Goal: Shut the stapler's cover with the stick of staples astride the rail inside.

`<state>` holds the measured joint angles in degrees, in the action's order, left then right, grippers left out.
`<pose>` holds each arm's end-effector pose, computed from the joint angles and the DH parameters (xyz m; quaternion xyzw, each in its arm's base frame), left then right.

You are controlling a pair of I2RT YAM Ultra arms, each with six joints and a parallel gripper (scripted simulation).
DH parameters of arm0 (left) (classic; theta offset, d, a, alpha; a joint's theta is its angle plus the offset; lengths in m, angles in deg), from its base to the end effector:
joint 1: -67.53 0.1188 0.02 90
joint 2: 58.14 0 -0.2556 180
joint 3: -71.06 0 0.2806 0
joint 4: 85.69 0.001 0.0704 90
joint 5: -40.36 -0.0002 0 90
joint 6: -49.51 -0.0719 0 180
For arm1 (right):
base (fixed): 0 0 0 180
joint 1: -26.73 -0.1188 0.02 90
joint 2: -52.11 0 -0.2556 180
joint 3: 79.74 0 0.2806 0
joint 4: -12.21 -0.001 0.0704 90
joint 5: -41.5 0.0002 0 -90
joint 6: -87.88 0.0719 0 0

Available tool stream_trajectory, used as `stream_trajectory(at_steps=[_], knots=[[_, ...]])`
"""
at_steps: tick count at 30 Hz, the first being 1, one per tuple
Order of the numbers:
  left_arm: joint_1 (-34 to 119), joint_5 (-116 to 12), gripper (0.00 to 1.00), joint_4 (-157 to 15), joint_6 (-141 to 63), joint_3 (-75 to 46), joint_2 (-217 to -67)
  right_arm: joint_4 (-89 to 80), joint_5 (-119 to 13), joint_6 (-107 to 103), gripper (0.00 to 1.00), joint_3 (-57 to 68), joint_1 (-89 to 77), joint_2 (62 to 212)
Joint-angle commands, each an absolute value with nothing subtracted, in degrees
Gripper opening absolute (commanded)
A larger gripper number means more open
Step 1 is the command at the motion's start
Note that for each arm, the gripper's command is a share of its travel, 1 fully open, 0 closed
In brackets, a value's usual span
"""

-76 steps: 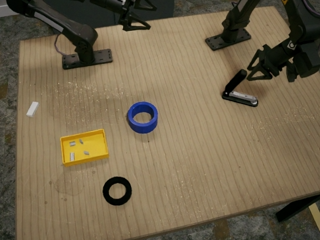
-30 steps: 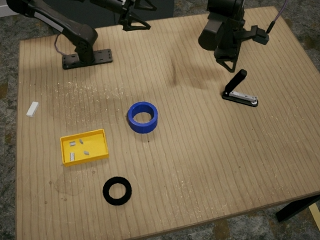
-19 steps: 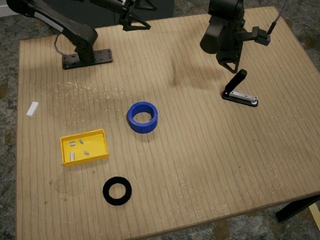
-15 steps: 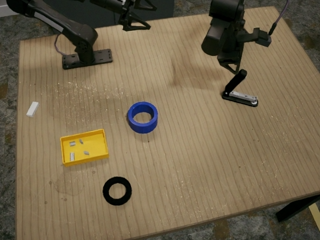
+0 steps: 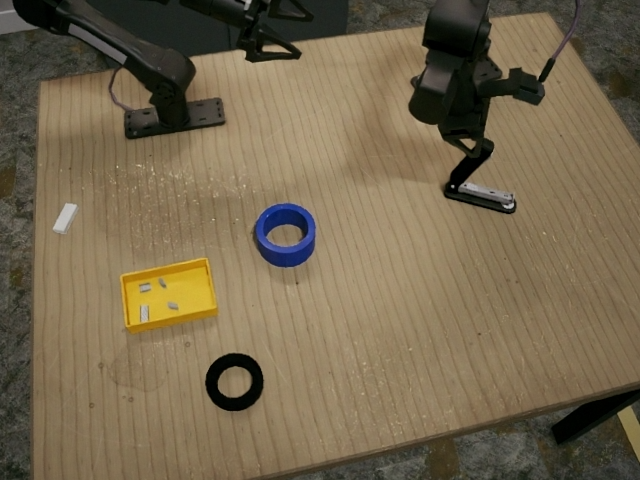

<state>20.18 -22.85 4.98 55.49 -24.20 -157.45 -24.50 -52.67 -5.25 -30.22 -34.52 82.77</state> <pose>0.2481 -0.2201 0.2171 -0.3915 0.8897 0.1108 0.2071 0.0912 0.1791 0.2961 -0.4484 0.6721 0.3115 0.5001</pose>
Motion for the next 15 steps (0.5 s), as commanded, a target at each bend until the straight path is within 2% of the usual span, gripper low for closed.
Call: stream_trajectory(at_steps=[1,15], knots=[[20.78,-21.44,0.50,3.47,54.60,-23.31,-154.82,-24.53,-52.81,-5.33,1.00,-30.00,-34.36,82.04],[22.63,-21.38,0.50,-1.74,52.50,-18.93,-154.66,-24.53,-52.81,-5.33,1.00,-30.00,-34.36,82.04]])
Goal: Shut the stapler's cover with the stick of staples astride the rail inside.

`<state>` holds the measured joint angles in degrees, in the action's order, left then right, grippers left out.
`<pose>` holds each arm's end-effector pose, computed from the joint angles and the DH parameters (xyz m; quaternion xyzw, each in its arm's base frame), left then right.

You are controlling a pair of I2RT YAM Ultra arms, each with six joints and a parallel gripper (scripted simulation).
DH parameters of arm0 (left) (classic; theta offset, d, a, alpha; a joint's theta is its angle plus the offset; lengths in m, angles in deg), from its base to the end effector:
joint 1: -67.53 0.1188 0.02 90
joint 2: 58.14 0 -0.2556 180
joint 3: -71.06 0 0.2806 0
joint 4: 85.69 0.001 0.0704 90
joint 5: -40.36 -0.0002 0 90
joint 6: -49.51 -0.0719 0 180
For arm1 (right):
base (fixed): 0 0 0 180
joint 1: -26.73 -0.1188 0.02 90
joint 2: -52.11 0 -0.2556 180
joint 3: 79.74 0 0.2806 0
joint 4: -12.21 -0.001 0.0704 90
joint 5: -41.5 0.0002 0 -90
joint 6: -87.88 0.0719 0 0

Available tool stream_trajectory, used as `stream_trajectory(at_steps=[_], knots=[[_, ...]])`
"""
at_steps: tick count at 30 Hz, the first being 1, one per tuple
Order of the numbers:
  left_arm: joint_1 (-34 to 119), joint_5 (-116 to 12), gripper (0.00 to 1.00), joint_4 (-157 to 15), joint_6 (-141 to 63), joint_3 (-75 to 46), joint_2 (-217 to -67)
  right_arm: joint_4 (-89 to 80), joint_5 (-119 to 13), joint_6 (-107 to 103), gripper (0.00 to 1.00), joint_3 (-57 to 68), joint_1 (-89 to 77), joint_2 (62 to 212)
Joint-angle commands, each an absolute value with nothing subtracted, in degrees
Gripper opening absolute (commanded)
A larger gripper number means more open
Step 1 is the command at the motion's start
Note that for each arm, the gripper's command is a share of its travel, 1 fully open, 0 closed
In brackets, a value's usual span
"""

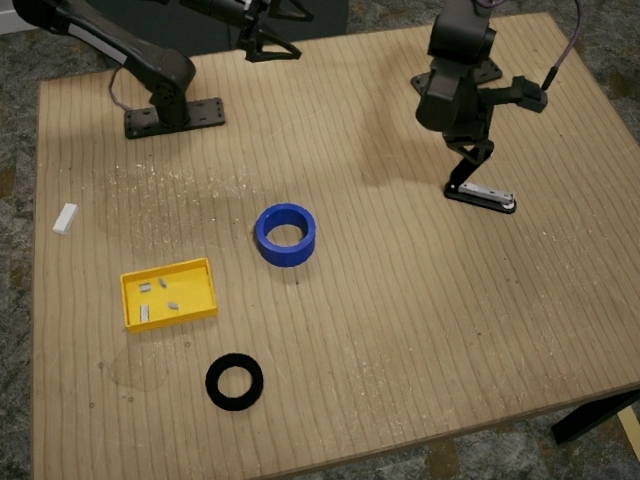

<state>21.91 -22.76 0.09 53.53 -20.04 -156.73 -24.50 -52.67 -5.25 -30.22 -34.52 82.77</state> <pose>0.2537 -0.2114 0.2007 -0.3925 0.8895 0.1062 0.2085 0.0912 0.1791 0.2961 -0.4484 0.6721 0.3115 0.5001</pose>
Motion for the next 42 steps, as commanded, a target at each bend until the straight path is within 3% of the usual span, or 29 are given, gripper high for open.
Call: stream_trajectory(at_steps=[1,17,18,22,26,39,41,42], knots=[[22.76,-21.38,0.50,-2.11,52.35,-18.63,-154.66,-24.53,-52.81,-5.33,1.00,-30.00,-34.36,82.04],[23.46,-21.40,0.50,-3.66,51.40,-16.90,-155.20,-24.53,-52.81,-5.33,1.00,-30.00,-34.36,82.04],[23.46,-21.40,0.42,-3.66,51.40,-16.90,-155.19,-24.53,-52.81,-5.33,1.00,-30.00,-34.36,82.04],[23.46,-21.40,0.42,-3.66,51.54,-16.89,-155.19,-24.53,-52.81,-5.33,1.00,-30.00,-34.36,82.04],[23.19,-21.89,0.33,-3.65,51.79,-17.50,-155.16,-24.53,-52.81,-5.33,1.00,-30.00,-34.36,82.04],[23.01,-21.89,0.20,-3.55,51.99,-17.63,-155.27,-24.53,-52.81,-5.33,1.00,-30.00,-34.36,82.04],[23.64,-22.25,0.00,-3.65,51.25,-17.62,-154.68,-24.53,-52.81,-5.33,1.00,-30.00,-34.36,82.04],[24.18,-23.39,0.00,-4.14,50.63,-17.64,-154.56,-24.53,-52.81,-5.33,1.00,-30.00,-34.36,82.04]])
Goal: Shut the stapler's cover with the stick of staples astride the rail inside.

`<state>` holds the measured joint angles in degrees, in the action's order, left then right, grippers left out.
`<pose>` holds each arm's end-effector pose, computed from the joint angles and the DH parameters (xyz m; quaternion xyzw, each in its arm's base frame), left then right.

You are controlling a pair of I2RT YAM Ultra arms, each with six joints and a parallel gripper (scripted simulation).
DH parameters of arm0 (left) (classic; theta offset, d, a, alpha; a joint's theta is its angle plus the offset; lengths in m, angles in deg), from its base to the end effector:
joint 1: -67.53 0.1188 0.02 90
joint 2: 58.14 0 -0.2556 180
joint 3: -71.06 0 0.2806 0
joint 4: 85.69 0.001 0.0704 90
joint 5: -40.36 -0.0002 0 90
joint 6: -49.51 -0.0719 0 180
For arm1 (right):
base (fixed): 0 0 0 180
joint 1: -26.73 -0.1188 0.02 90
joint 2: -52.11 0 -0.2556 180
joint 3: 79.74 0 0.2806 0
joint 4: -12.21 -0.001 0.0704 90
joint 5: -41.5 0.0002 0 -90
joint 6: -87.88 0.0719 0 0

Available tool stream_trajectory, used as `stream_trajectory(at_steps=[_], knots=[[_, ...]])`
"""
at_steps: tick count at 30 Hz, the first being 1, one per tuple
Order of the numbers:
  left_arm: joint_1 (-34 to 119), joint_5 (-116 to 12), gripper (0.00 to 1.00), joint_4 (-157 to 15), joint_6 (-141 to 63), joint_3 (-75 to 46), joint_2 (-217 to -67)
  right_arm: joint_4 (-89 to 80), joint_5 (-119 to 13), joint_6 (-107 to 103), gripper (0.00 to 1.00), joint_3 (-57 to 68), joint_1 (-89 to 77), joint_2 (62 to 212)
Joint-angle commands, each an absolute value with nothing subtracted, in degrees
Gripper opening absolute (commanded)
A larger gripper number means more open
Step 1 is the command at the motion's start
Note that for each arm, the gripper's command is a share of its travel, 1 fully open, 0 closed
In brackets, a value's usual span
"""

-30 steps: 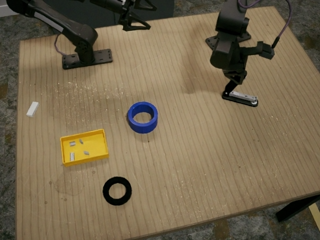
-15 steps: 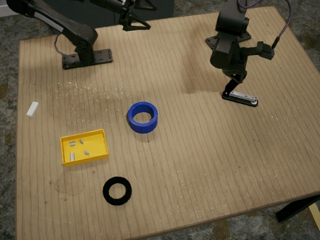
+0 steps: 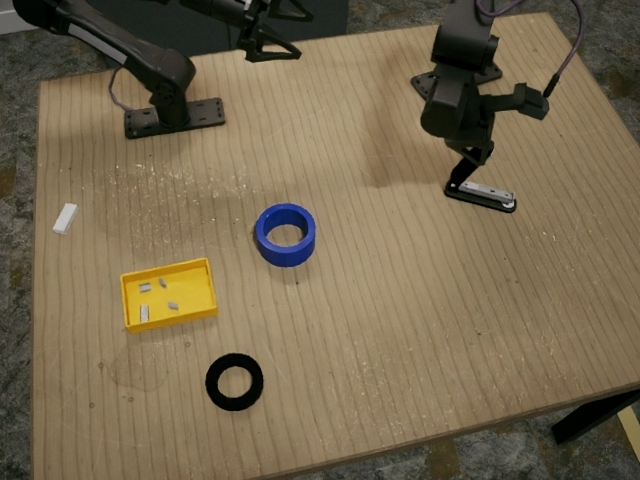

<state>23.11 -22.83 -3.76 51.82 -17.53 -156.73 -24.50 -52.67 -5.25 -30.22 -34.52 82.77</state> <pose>0.2589 -0.2069 0.1883 -0.3912 0.8905 0.1007 0.2094 0.0912 0.1791 0.2961 -0.4484 0.6721 0.3115 0.5001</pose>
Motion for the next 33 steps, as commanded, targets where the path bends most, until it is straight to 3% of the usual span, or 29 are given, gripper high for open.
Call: stream_trajectory(at_steps=[1,33], knots=[[24.77,-24.11,0.00,-4.72,49.96,-17.68,-154.45,-24.53,-52.81,-5.33,1.00,-30.00,-34.36,82.04],[41.54,-45.77,0.00,-4.67,32.89,-20.81,-157.64,-24.53,-52.81,-5.33,1.00,-30.00,-34.36,82.04]])
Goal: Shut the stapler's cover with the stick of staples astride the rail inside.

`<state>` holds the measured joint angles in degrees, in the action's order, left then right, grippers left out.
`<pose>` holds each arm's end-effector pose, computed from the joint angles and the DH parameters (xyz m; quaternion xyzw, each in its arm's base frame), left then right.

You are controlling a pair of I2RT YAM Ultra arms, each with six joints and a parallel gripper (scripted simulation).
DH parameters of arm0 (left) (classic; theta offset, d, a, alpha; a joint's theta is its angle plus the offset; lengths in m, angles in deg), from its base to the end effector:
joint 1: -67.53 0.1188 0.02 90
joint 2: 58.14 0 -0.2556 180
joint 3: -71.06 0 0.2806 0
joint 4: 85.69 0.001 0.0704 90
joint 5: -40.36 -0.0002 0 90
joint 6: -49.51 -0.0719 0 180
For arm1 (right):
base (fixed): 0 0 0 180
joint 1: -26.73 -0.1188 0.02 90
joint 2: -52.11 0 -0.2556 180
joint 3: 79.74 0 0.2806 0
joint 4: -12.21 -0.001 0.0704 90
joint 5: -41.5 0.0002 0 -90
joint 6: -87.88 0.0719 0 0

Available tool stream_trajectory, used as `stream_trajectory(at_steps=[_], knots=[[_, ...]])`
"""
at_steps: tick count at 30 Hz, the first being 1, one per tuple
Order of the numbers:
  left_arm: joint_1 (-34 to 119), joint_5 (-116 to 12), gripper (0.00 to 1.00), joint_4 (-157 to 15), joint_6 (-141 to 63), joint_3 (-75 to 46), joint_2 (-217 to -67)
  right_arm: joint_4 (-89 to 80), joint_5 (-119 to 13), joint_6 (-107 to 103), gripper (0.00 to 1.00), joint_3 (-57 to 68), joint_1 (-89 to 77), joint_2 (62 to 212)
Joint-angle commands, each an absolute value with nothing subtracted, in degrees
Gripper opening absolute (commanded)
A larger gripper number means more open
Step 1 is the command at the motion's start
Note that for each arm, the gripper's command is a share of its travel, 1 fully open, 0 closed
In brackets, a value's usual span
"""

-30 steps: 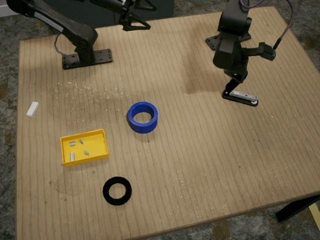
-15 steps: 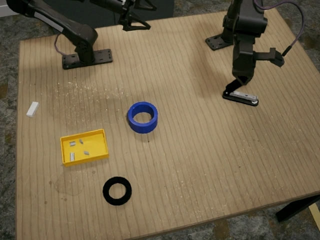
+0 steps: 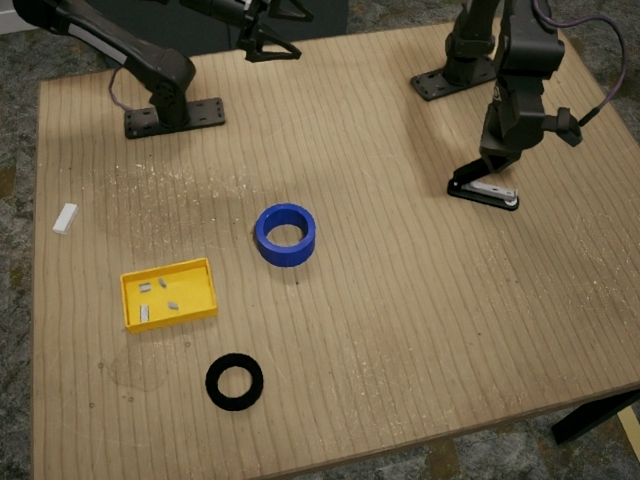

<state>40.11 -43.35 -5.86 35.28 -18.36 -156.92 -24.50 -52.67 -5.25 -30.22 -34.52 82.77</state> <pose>0.3038 -0.1476 0.1839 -0.4093 0.9107 0.0286 0.0474 0.0912 0.1791 0.2961 -0.4484 0.6721 0.3115 0.5001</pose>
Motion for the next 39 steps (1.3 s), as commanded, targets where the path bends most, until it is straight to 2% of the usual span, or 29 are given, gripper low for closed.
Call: stream_trajectory(at_steps=[1,39], knots=[[42.09,-46.51,0.00,-4.59,32.35,-20.97,-157.89,-24.53,-52.81,-5.33,1.00,-30.00,-34.36,82.04],[57.61,-68.83,0.00,2.51,14.65,-28.99,-172.30,-24.53,-52.81,-5.33,1.00,-30.00,-34.36,82.04]])
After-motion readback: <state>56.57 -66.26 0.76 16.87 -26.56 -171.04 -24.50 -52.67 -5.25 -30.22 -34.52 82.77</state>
